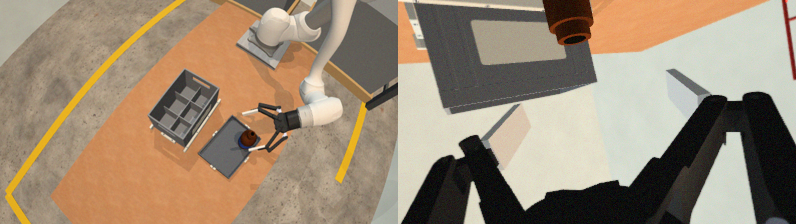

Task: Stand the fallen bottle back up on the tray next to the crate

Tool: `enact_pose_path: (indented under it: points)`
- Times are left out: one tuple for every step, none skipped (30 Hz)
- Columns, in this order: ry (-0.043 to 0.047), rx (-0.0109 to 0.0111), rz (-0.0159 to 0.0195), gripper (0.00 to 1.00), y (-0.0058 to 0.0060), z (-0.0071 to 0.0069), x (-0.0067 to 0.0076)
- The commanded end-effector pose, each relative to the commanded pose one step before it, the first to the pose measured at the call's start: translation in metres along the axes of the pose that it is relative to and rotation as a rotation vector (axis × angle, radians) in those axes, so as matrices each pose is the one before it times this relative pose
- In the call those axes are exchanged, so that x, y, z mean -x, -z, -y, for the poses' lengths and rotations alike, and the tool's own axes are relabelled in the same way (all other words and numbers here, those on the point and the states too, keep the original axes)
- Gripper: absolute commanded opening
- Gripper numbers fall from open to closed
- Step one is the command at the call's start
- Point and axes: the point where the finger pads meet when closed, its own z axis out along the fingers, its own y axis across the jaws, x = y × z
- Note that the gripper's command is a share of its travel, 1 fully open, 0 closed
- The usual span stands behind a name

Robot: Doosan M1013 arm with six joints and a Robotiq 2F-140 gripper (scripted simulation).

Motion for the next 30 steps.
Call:
enact_pose_path:
  points:
    - [0.00009,-0.00005,-0.00017,1.00,0.00254,-0.00001,0.00697]
    - [0.00000,0.00000,0.00000,1.00,0.00077,0.00000,0.00210]
    - [0.00000,0.00000,0.00000,1.00,0.00074,0.00000,0.00204]
    - [0.00000,0.00000,0.00000,1.00,0.00072,-0.00001,0.00198]
    - [0.00000,0.00000,0.00000,1.00,0.00069,0.00000,0.00190]
    - [0.00000,0.00000,0.00000,1.00,0.00067,0.00000,0.00184]
    - [0.00000,0.00000,0.00000,1.00,0.00064,0.00000,0.00175]
    - [0.00000,0.00000,0.00000,1.00,0.00061,0.00000,0.00166]
    - [0.00000,0.00000,0.00000,1.00,0.00058,-0.00001,0.00158]
    - [0.00000,0.00000,0.00000,1.00,0.00054,0.00000,0.00148]
    - [0.00000,0.00000,0.00000,1.00,0.00050,0.00000,0.00138]
    - [0.00000,0.00000,0.00000,1.00,0.00000,0.00000,0.00000]
    - [0.00000,0.00000,0.00000,1.00,0.00000,0.00000,0.00000]
    - [0.00000,0.00000,0.00000,1.00,0.00047,0.00000,0.00130]
    - [0.00000,0.00000,0.00000,1.00,0.00043,0.00000,0.00119]
    - [0.00000,0.00000,0.00000,1.00,0.00040,0.00000,0.00109]
    - [0.00000,0.00000,0.00000,1.00,0.00036,0.00000,0.00099]
    - [0.00000,0.00000,0.00000,1.00,0.00032,0.00000,0.00089]
    - [0.00000,0.00000,0.00000,1.00,0.00029,0.00000,0.00079]
    - [0.00000,0.00000,0.00000,1.00,0.00025,0.00000,0.00069]
    - [0.00000,0.00000,0.00000,1.00,0.00022,0.00000,0.00059]
    - [0.00000,0.00000,0.00000,1.00,0.00018,0.00000,0.00050]
    - [0.00000,0.00000,0.00000,1.00,0.00015,0.00000,0.00041]
    - [0.00000,0.00000,0.00000,1.00,0.00012,0.00000,0.00033]
    - [0.00000,0.00000,0.00000,1.00,0.00009,0.00000,0.00026]
    - [0.00000,0.00000,0.00000,1.00,0.00007,0.00000,0.00019]
    - [0.00000,0.00000,0.00000,1.00,0.00005,0.00000,0.00013]
    - [0.00000,0.00000,0.00000,1.00,0.00003,0.00000,0.00008]
    - [0.00000,0.00000,0.00000,1.00,0.00000,0.00000,0.00000]
    - [0.00000,0.00000,0.00000,1.00,0.00000,0.00000,0.00000]
